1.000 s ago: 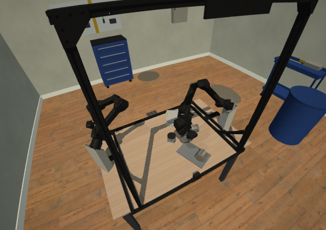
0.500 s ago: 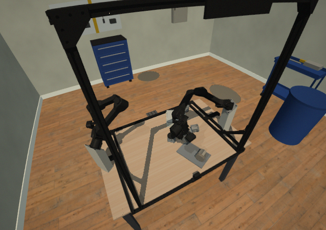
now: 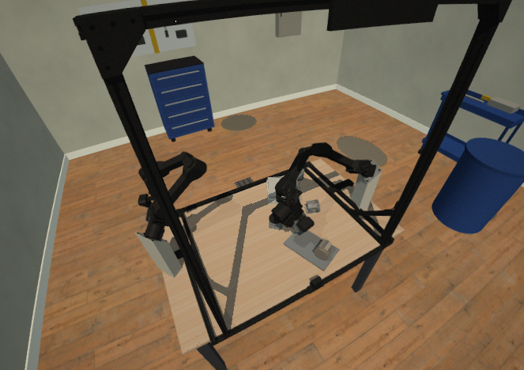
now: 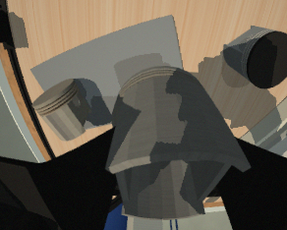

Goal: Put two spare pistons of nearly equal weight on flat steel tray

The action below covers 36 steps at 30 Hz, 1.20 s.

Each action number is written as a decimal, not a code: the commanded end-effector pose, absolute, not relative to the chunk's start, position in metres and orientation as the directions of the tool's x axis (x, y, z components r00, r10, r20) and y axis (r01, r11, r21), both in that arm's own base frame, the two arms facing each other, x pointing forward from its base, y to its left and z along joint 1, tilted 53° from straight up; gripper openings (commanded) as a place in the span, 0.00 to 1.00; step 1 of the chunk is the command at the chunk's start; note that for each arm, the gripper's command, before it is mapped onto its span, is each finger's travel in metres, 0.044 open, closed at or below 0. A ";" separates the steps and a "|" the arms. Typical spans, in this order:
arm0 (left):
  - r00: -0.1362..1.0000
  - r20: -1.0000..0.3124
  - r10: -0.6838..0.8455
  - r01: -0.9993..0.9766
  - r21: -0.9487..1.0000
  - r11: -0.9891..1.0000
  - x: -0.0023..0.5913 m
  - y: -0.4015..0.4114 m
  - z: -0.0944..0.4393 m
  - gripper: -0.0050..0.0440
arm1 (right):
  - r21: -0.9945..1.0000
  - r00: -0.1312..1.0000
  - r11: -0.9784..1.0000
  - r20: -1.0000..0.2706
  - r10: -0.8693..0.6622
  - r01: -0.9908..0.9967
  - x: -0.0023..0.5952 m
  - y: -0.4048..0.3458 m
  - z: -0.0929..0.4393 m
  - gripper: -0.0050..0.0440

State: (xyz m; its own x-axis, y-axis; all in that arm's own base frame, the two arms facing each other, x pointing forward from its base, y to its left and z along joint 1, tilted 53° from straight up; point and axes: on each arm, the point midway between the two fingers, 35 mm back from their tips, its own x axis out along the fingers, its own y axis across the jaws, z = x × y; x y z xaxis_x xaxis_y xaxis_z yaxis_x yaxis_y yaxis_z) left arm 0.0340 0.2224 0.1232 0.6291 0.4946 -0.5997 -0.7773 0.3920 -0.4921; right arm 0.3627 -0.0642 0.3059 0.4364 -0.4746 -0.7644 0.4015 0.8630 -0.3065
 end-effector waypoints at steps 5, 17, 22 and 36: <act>0.630 -0.599 0.494 -0.776 -0.493 0.393 0.034 0.222 0.123 1.00 | -0.307 0.434 0.868 -0.770 -0.467 0.390 0.369 -0.068 0.296 0.43; 0.630 -0.599 0.494 -0.776 -0.493 0.393 0.034 0.222 0.123 1.00 | -0.307 0.434 0.868 -0.770 -0.467 0.390 0.379 -0.076 0.285 0.43; 0.630 -0.599 0.494 -0.776 -0.493 0.393 0.034 0.222 0.123 1.00 | -0.307 0.434 0.868 -0.770 -0.467 0.390 0.383 -0.080 0.279 0.43; 0.630 -0.599 0.494 -0.776 -0.493 0.393 0.034 0.222 0.123 1.00 | -0.307 0.434 0.868 -0.770 -0.467 0.390 0.394 -0.090 0.265 0.43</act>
